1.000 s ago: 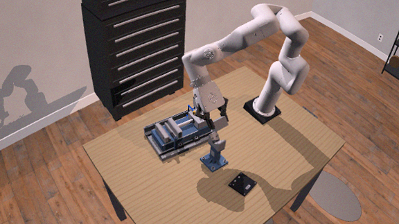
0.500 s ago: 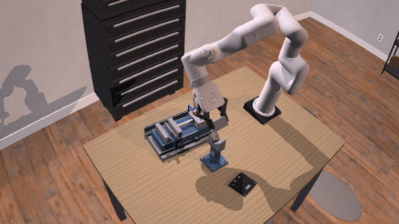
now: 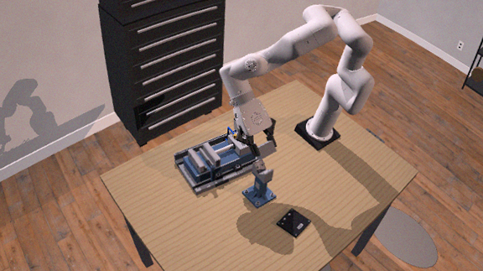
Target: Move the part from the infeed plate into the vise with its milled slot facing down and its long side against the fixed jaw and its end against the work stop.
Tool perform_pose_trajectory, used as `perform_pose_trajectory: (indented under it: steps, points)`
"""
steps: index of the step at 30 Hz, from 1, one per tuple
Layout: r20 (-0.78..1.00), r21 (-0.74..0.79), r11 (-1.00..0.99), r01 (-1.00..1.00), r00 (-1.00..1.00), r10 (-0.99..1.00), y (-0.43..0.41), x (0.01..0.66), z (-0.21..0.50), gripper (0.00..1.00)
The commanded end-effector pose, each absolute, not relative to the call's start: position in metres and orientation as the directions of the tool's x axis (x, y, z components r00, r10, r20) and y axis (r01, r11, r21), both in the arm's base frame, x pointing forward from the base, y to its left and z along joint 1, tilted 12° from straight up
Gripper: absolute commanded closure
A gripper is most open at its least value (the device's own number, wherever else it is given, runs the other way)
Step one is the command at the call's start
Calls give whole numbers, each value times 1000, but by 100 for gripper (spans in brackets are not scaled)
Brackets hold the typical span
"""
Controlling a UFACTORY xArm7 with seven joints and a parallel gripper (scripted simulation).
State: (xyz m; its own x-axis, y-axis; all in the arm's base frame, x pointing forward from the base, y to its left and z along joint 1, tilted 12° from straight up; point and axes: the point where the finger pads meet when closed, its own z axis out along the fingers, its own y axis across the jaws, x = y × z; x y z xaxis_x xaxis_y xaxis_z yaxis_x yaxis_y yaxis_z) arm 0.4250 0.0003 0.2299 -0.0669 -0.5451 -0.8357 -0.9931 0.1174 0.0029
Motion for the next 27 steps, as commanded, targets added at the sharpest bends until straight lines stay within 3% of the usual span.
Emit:
perform_pose_trajectory:
  steps: [1, 27]
  points:
    - [-835, -1, 118, -993, -64, -546, 0, 426, 231, 100]
    - [-835, -1, 118, -993, -64, -546, 1, 426, 225, 100]
